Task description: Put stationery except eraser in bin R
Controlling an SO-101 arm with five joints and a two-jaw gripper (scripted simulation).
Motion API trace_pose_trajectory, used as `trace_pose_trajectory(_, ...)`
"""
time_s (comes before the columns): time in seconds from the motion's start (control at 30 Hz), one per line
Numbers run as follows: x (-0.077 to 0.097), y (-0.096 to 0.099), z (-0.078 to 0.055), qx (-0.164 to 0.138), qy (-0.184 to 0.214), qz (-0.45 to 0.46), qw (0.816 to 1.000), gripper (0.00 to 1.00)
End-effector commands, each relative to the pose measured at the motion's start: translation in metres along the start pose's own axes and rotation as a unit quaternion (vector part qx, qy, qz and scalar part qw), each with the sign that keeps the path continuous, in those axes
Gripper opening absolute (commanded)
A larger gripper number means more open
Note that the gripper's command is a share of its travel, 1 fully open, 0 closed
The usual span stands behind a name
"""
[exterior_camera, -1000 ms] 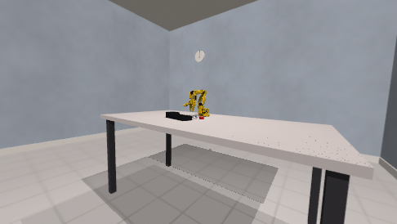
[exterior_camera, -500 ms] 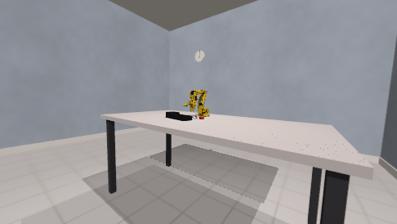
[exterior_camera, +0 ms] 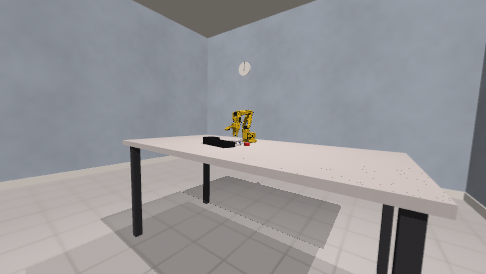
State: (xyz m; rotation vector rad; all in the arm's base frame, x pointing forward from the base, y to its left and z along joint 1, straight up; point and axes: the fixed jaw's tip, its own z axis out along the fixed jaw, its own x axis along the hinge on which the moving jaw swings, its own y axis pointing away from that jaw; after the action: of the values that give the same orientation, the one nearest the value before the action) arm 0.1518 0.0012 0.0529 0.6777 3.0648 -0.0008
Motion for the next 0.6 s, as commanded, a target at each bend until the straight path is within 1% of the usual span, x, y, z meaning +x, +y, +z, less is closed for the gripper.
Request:
trace_pose_trajectory(0.0, -0.003, 0.003, -0.002, -0.008, -0.018, -0.001, 1.000, 0.22)
trace_pose_trajectory(0.17, -0.005, 0.003, 0.008, -0.008, -0.018, -0.001, 1.000, 0.22)
trace_pose_trajectory(0.43, -0.006, 0.004, 0.028, -0.008, -0.018, -0.001, 1.000, 0.22)
trace_pose_trajectory(0.5, -0.006, 0.004, 0.028, -0.008, -0.018, -0.001, 1.000, 0.22)
trace_pose_trajectory(0.57, -0.006, 0.004, 0.033, -0.008, -0.018, -0.001, 1.000, 0.22)
